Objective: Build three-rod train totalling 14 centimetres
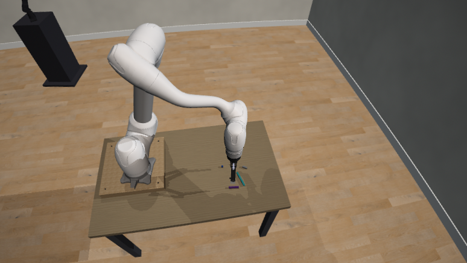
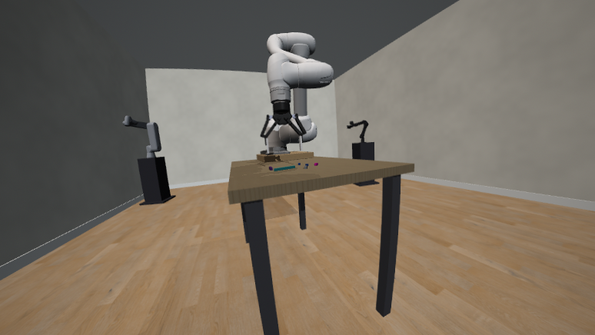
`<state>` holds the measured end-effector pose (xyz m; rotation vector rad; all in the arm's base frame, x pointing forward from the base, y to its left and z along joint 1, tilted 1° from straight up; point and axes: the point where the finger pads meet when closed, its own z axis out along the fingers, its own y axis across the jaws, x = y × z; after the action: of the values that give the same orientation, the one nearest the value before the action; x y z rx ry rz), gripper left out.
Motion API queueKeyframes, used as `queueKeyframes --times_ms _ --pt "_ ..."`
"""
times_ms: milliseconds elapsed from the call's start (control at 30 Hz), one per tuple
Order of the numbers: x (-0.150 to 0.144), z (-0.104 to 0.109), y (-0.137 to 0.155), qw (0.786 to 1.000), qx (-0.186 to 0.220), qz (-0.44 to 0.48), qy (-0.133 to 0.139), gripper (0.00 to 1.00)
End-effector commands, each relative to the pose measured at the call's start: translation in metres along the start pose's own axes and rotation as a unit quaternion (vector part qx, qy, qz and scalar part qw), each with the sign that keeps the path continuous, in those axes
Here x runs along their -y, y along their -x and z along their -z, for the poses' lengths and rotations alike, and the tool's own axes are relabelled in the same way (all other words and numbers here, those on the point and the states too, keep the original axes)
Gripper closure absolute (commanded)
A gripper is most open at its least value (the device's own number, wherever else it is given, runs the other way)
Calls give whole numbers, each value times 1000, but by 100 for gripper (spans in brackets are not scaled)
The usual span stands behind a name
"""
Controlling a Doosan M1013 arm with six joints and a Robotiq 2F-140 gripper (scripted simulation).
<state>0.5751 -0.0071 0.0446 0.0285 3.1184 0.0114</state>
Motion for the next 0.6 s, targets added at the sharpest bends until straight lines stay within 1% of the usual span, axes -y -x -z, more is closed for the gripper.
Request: queueKeyframes --times_ms 0,200,400,467,500,567 --pt "1 -1 1 996 -3 -83 -4 0" --pt "4 -1 2 978 -3 -207 -5 0" --pt "7 -1 3 945 -2 -327 -5 0" --pt "7 -1 3 945 -2 -327 -5 0" --pt "8 -1 3 930 -2 -367 -5 0" --pt "9 -1 3 913 -2 -408 -5 0"
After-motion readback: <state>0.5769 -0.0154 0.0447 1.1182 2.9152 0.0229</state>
